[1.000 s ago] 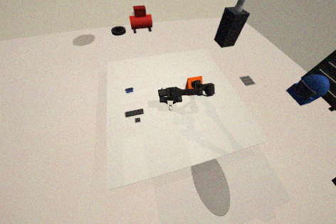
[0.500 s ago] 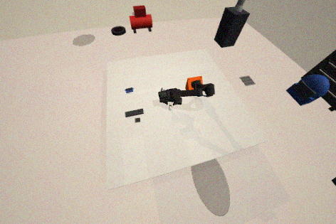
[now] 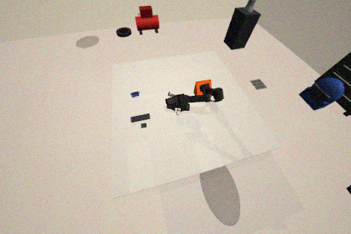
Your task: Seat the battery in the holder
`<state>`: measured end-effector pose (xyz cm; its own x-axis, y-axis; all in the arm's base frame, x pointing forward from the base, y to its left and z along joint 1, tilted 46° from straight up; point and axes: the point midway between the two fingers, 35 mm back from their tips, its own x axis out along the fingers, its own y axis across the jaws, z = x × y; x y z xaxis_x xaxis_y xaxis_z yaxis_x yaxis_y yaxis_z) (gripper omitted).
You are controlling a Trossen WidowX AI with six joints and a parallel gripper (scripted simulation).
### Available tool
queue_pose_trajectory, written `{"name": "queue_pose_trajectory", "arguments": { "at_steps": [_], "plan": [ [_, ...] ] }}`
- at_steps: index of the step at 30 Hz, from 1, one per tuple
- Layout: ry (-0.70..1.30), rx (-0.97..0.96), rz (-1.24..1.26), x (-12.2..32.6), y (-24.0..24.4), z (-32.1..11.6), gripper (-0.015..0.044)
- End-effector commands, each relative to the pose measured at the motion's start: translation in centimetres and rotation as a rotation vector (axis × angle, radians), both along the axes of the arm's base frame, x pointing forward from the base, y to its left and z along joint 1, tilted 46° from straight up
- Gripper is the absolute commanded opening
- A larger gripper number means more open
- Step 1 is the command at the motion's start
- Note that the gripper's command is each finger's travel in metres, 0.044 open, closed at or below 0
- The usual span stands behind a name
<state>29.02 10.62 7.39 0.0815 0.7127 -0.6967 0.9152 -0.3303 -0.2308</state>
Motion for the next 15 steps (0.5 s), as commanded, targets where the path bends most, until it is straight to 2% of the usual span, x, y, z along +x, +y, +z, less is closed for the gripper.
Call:
{"name": "queue_pose_trajectory", "arguments": {
  "at_steps": [1,10,15],
  "plan": [
    [0.011,0.002,-0.003,-0.19,0.39,-0.6,0.0237],
    [0.011,0.004,-0.003,-0.19,1.28,-1.38,0.0237],
    [0.011,0.004,-0.003,-0.19,1.28,-1.38,0.0106]
  ]
}}
